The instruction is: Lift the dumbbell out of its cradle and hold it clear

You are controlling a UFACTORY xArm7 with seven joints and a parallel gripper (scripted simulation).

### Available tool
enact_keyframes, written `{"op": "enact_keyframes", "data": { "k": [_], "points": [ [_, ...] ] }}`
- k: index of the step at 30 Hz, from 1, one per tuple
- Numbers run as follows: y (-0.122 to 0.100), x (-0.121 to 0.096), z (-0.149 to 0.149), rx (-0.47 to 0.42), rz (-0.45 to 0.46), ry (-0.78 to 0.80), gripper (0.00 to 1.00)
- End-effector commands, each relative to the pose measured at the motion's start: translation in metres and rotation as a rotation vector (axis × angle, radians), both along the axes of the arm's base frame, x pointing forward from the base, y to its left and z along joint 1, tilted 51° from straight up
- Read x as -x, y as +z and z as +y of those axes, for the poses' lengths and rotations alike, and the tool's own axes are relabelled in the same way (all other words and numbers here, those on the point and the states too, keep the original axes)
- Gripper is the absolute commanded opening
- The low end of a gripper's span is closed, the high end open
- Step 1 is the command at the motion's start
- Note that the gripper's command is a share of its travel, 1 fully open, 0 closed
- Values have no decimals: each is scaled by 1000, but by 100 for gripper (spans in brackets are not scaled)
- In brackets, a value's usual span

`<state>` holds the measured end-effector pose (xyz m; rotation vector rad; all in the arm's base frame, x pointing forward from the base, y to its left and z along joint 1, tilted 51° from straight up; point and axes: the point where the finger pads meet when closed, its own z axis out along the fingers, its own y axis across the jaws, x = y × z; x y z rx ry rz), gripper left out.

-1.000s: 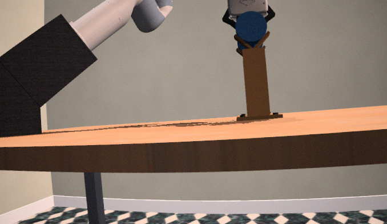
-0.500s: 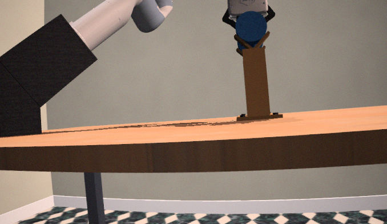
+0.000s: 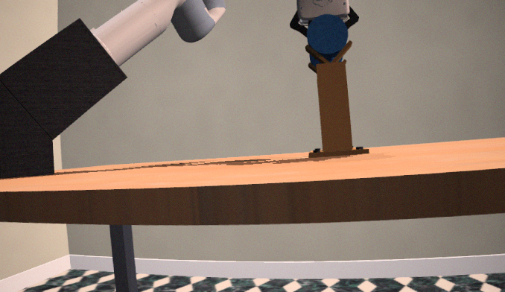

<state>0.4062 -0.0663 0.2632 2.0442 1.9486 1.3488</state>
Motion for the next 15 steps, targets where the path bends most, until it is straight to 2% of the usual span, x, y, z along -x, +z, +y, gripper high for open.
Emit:
{"op": "enact_keyframes", "data": {
  "k": [1,15],
  "points": [
    [3,2,-3,0,-1,-3,0],
    [14,12,-13,0,-2,-3,0]
  ]
}}
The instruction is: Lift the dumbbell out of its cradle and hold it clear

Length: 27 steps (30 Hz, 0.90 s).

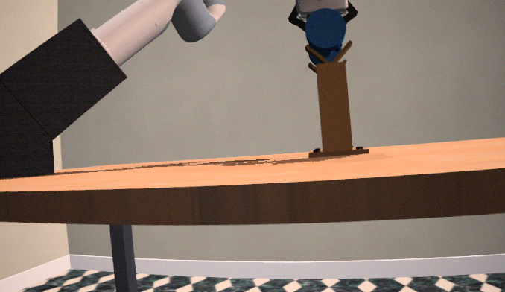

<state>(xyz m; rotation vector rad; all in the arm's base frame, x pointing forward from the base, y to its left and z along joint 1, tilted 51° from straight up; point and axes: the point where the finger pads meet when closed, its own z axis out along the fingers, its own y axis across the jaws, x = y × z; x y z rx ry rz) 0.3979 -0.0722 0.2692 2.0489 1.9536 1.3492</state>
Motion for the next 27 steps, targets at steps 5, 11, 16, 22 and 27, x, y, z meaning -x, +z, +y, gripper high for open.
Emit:
{"op": "enact_keyframes", "data": {
  "k": [5,11,16,22,27],
  "points": [
    [16,11,-13,3,-6,-6,0],
    [24,19,-20,3,-6,-6,0],
    [30,26,-26,4,-4,-7,0],
    [40,36,-34,4,-3,-8,0],
    [48,41,-40,4,-5,-7,0]
  ]
}}
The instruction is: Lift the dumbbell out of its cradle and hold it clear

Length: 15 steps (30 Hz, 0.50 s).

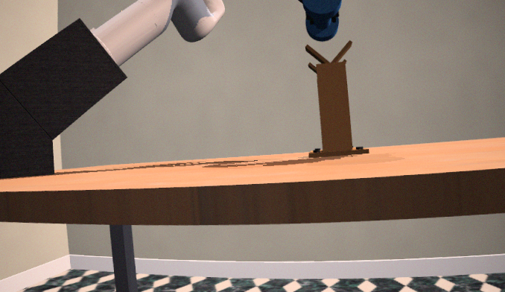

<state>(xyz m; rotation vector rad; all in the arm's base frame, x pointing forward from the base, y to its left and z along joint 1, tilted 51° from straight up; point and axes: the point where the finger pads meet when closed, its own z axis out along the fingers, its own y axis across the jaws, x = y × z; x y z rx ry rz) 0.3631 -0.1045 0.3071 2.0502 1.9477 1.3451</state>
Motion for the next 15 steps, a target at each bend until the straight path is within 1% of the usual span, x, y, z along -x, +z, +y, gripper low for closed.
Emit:
{"op": "enact_keyframes", "data": {
  "k": [1,15],
  "points": [
    [10,7,-8,1,-4,-2,0],
    [23,17,-19,0,-5,-1,0]
  ]
}}
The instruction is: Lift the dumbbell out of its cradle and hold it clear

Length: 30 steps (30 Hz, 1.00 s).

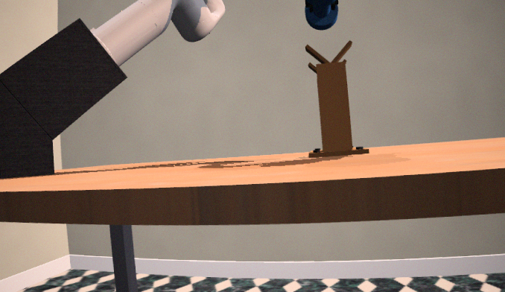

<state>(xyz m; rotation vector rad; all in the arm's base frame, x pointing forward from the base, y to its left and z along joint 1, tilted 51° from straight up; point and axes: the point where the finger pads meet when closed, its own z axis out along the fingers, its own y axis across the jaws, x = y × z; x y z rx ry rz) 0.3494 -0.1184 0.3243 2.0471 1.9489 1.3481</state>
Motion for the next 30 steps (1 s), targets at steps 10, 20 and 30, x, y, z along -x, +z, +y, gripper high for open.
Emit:
{"op": "enact_keyframes", "data": {
  "k": [10,20,30],
  "points": [
    [7,5,-7,1,-3,-3,0],
    [8,6,-7,1,-3,-3,0],
    [8,6,-7,1,-3,-3,0]
  ]
}}
